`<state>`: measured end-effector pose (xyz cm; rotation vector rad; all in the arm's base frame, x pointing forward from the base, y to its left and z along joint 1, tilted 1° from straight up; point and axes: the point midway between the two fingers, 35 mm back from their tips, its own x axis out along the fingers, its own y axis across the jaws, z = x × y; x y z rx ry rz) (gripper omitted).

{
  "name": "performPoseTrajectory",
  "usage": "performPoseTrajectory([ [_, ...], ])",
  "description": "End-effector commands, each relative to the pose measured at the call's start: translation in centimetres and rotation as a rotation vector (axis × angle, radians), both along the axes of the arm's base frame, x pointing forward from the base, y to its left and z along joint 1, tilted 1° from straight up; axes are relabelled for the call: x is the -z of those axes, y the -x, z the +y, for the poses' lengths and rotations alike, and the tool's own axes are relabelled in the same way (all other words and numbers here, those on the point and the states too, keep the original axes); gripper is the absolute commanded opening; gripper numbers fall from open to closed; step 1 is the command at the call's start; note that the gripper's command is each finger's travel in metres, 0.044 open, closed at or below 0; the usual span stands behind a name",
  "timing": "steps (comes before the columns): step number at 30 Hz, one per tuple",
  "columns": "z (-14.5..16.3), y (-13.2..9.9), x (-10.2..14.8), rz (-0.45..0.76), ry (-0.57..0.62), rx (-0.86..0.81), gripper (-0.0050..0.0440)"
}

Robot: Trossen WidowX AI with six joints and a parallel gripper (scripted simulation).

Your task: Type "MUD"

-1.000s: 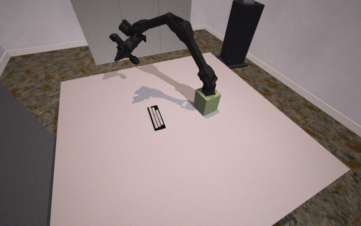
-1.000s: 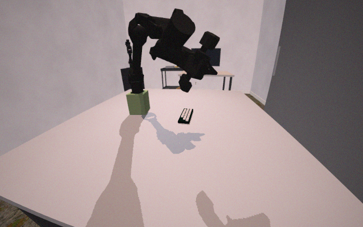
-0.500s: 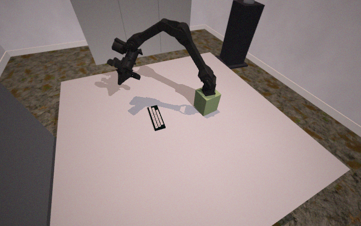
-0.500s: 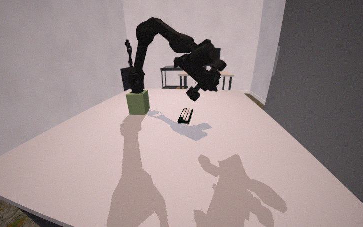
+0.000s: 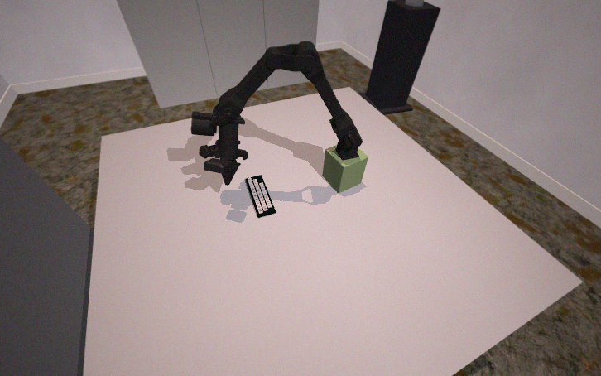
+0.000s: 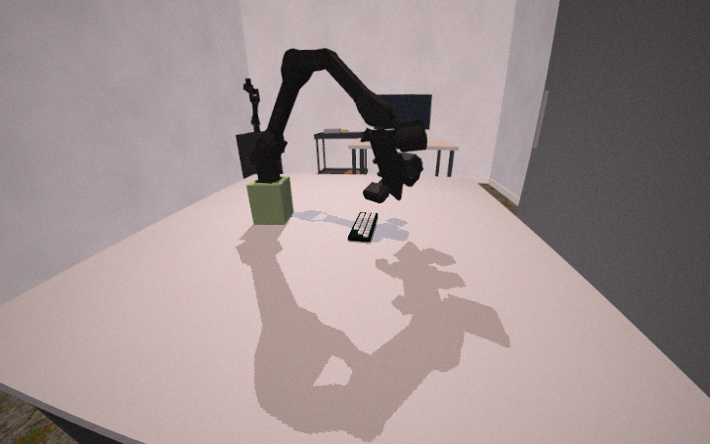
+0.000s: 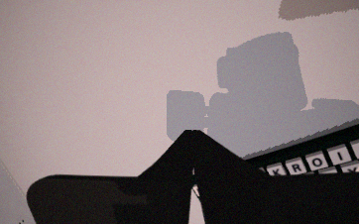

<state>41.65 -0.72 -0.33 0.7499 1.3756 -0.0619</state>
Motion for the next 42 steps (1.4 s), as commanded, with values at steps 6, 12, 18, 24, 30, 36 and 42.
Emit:
performPoseTrajectory([
  [6, 3.6, 3.8, 2.4, 0.042, 0.193, -0.236, 0.0],
  [12, 6.1, 8.3, 4.6, 0.09, 0.389, -0.5, 0.0],
  [18, 6.6, 9.7, 5.2, 0.104, 0.453, -0.588, 0.0],
  [24, 6.6, 9.7, 5.2, 0.104, 0.453, -0.588, 0.0],
  [30, 4.4, 9.5, 5.2, 0.104, 0.453, -0.589, 0.0],
  [36, 0.6, 9.4, 5.2, 0.104, 0.453, -0.589, 0.0],
  [42, 0.6, 9.4, 5.2, 0.104, 0.453, -0.589, 0.0],
])
